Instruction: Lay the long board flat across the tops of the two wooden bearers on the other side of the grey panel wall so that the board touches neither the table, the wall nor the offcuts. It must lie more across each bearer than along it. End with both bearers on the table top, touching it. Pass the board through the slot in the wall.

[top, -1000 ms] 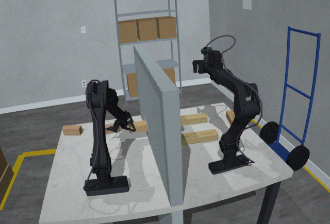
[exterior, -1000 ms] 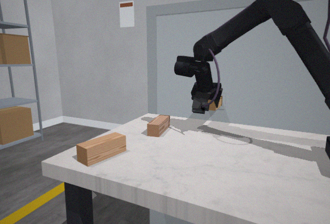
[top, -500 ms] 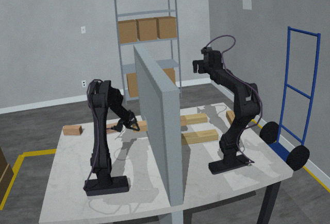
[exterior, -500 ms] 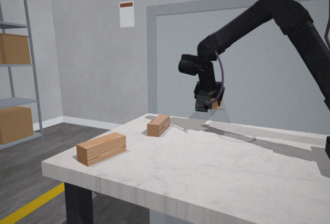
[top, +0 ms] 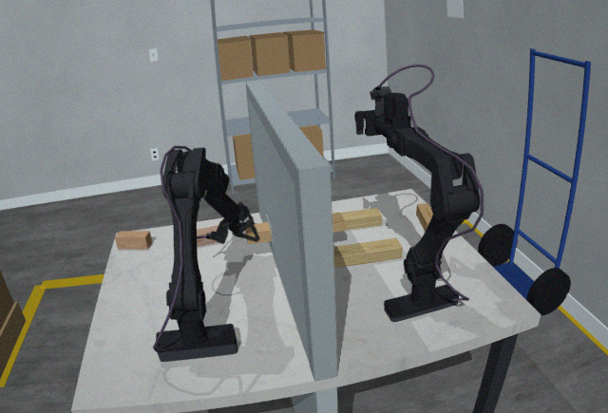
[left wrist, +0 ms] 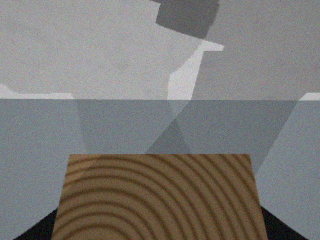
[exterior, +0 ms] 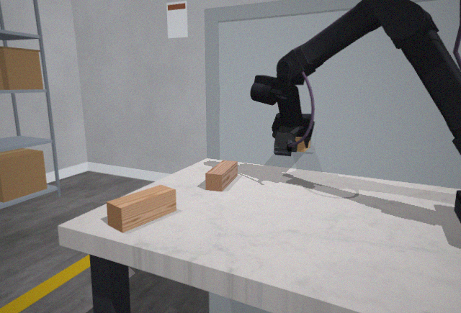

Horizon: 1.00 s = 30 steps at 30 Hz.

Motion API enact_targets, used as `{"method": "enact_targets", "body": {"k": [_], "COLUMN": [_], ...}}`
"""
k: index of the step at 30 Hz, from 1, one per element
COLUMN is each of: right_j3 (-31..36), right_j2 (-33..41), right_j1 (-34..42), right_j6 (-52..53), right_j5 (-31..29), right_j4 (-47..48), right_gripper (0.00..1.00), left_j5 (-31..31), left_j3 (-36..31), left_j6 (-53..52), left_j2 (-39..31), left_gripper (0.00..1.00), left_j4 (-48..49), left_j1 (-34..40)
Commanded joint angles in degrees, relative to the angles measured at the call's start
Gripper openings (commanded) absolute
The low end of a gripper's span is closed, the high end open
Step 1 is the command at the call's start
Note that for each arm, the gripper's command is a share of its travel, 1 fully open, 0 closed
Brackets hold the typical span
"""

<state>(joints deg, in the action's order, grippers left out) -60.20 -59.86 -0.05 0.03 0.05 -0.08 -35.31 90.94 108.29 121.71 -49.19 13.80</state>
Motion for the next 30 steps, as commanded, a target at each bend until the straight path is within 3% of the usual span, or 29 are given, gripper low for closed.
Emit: {"method": "enact_targets", "body": {"k": [1, 10, 30], "right_j3": [-2.2, -2.2, -2.2], "right_j2": [1.3, 1.3, 1.3], "right_j1": [-0.5, -0.5, -0.5], "right_j6": [-0.7, -0.7, -0.7], "right_j5": [-0.8, -0.8, -0.8], "right_j4": [0.2, 0.2, 0.2], "right_gripper": [1.00, 1.00, 1.00], "left_j5": [-2.7, -2.7, -2.7], "left_j3": [3.1, 4.5, 4.2], "left_j6": [0.6, 0.8, 1.1], "left_j2": [-3.7, -2.4, -4.2], "left_gripper": [0.00, 0.00, 0.00], "left_j4": [0.6, -2.1, 1.2], "left_j1": [-0.6, 0.5, 0.8]}}
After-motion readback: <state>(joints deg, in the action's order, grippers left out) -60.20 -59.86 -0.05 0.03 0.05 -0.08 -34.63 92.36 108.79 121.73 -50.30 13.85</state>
